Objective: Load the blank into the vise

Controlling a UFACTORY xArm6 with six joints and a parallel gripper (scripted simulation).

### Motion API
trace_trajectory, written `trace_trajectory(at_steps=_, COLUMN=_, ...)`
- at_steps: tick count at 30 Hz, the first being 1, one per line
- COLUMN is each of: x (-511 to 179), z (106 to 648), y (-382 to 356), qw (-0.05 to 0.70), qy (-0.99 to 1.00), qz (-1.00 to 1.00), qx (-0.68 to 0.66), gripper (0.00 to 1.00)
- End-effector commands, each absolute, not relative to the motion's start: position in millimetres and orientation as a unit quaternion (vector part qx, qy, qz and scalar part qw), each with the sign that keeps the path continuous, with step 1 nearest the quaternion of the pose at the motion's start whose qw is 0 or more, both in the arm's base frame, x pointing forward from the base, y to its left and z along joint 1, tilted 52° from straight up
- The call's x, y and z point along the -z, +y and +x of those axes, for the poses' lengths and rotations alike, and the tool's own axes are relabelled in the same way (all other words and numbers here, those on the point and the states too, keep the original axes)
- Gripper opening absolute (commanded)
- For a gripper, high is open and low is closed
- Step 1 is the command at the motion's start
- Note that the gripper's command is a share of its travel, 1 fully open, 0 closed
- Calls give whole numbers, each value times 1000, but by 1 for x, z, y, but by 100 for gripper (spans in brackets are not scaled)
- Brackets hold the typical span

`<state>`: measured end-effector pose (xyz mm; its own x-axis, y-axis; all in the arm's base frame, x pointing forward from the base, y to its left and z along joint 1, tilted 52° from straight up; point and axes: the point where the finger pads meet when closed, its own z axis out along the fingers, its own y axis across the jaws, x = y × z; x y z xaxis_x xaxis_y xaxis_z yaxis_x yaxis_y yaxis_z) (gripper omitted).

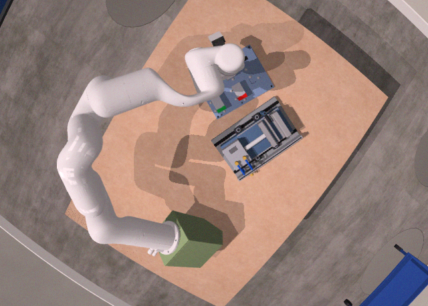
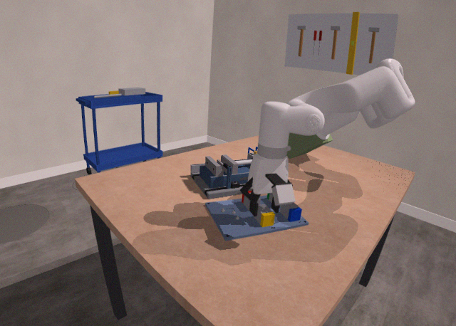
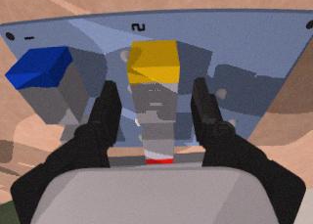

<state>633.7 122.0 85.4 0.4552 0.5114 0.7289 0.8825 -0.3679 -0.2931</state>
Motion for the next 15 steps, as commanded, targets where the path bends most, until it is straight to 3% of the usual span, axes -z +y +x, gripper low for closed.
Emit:
trace_trajectory(at_steps=1, x=-85, z=635, y=122, qw=341, qy=-446, qz=-782, qx=273, gripper=67)
trace_trajectory(at_steps=15, x=-84, z=636, y=125, qw=341, qy=-446, qz=-782, qx=273, gripper=67)
